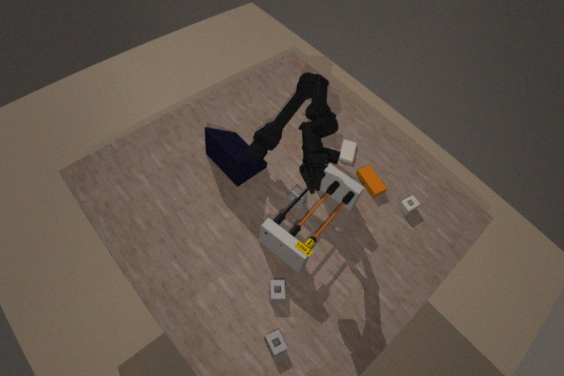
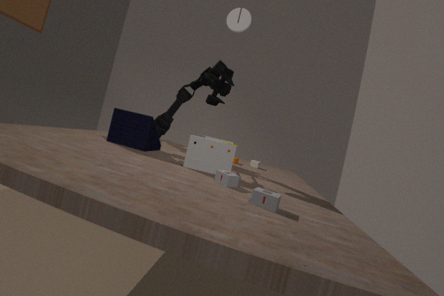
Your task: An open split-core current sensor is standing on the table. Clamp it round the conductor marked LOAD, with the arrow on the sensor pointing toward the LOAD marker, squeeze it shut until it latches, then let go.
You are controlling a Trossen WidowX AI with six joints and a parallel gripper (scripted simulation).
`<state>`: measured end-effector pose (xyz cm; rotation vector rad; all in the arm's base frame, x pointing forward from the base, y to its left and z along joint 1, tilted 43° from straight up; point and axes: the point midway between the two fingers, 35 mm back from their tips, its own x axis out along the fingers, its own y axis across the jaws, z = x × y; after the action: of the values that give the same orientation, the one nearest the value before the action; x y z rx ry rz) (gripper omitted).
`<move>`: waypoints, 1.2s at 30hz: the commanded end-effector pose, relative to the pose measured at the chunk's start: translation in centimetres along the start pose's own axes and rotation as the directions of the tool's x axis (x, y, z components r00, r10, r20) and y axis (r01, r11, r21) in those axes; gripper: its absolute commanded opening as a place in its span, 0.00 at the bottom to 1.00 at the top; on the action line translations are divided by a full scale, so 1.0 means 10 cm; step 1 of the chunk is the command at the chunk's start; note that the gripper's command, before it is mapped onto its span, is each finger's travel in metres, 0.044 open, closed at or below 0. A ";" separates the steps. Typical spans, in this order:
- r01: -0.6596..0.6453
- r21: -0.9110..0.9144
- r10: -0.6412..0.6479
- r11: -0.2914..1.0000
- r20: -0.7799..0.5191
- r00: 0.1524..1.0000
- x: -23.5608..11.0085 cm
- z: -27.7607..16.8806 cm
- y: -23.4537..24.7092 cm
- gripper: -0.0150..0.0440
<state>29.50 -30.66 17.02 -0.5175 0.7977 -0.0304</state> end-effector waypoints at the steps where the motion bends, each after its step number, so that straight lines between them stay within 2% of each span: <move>1: 0.067 0.039 -0.069 0.997 0.080 0.994 -0.09 0.65 0.29 1.00; 6: 0.110 0.118 -0.135 0.987 0.226 0.965 -0.31 1.32 0.71 1.00; 11: 0.080 0.240 -0.176 0.967 0.409 0.895 -0.69 1.86 1.18 1.00; 15: -0.022 0.345 -0.189 0.938 0.564 0.804 -1.07 2.17 1.57 1.00; 19: -0.189 0.424 -0.188 0.886 0.701 0.688 -1.49 2.34 1.91 1.00; 31: -0.217 0.432 -0.188 0.875 0.718 0.670 -1.55 2.35 1.96 1.00; 33: -0.210 0.434 -0.177 0.876 0.695 0.697 -1.47 2.36 1.92 1.00; 36: -0.188 0.448 -0.129 0.874 0.587 0.800 -1.10 2.33 1.77 1.00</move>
<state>32.78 -0.93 31.81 -0.0131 0.0154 -0.0119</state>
